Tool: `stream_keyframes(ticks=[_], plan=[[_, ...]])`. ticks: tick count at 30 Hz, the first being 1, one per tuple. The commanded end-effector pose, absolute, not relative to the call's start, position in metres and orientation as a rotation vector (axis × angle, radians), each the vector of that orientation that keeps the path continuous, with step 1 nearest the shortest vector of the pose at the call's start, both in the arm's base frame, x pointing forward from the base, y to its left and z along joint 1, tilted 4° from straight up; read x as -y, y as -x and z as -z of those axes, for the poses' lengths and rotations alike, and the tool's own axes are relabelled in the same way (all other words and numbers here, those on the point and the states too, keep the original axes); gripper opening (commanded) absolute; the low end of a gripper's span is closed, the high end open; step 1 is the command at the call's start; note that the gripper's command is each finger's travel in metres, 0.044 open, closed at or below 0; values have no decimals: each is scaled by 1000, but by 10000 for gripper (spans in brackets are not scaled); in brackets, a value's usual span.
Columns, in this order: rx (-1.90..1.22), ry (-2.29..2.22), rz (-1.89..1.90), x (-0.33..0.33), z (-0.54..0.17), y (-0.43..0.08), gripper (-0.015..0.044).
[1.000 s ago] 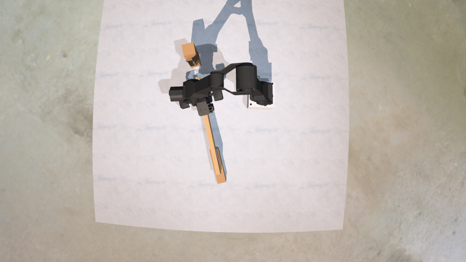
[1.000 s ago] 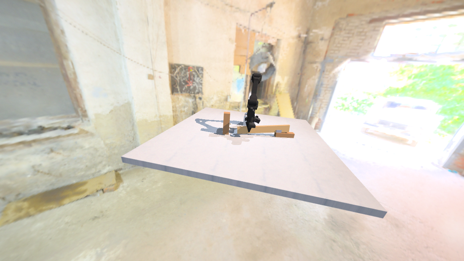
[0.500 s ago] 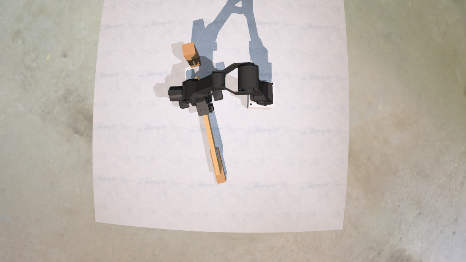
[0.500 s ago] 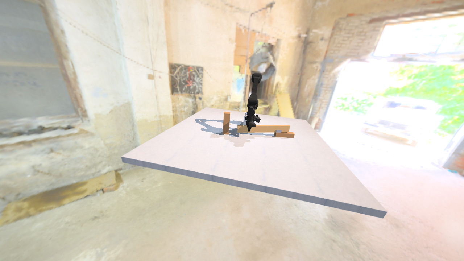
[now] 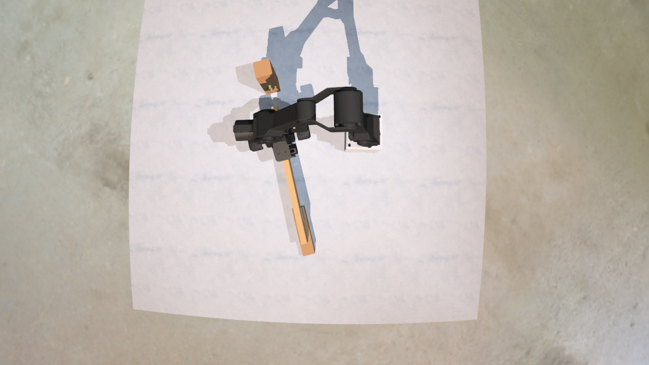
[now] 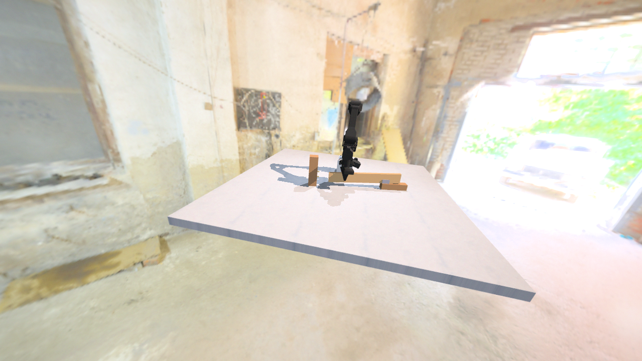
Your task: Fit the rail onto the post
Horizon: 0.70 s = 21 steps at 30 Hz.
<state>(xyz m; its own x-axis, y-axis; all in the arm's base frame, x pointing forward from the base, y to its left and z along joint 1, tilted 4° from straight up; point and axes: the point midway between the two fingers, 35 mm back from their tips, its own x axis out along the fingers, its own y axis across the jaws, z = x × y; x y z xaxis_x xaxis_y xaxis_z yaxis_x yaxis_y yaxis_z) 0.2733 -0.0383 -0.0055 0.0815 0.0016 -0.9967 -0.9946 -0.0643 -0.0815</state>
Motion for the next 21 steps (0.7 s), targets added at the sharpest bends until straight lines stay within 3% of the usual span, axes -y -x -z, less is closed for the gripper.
stream_keyframes(ticks=[1,21], plan=[[-1110,1297,-1189,38,0,-276,0],[-1110,1297,-1188,38,-10,-275,0]])
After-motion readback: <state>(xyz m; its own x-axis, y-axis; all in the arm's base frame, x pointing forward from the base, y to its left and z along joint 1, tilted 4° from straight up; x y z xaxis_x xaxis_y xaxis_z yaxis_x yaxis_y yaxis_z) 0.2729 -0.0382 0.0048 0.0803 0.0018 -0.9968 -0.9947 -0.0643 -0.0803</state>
